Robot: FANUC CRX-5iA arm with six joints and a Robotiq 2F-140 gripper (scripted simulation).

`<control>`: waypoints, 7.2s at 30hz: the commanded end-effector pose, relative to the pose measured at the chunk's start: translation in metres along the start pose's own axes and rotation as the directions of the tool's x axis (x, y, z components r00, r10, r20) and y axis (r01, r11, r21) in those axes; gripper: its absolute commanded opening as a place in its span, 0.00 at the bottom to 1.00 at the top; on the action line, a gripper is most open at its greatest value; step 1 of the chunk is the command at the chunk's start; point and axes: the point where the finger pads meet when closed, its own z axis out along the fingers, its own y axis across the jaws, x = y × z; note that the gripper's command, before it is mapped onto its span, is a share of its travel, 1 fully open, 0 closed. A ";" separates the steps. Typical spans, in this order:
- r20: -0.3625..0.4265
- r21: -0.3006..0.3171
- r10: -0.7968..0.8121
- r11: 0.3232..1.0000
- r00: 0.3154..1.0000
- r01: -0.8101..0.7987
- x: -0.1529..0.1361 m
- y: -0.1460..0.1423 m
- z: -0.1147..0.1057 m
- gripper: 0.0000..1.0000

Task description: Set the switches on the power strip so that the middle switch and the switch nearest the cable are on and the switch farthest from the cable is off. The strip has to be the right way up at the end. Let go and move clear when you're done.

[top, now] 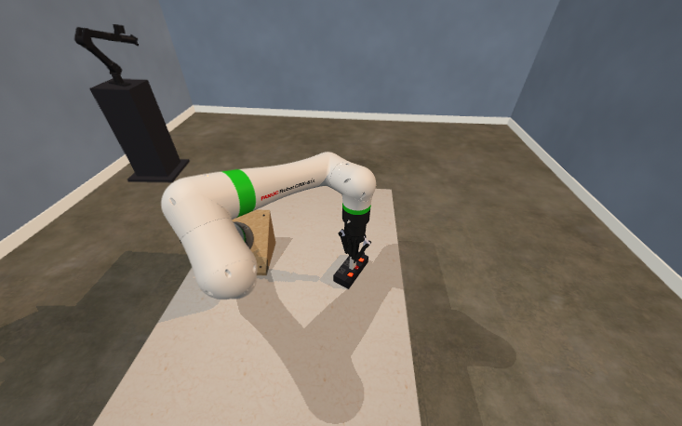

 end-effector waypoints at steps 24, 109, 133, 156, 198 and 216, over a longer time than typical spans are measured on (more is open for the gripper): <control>0.001 0.000 0.000 1.000 1.000 0.000 0.000 0.000 0.010 0.00; 0.001 0.000 0.000 1.000 1.000 0.000 0.000 -0.001 0.044 0.00; 0.001 0.000 0.000 1.000 1.000 0.000 0.000 -0.001 0.052 0.00; 0.001 0.000 0.000 1.000 1.000 0.000 0.000 -0.001 0.053 0.00; 0.001 0.000 0.000 1.000 1.000 0.000 0.000 -0.001 0.014 0.00; -0.001 0.001 0.000 1.000 1.000 0.000 -0.044 0.017 0.000 0.00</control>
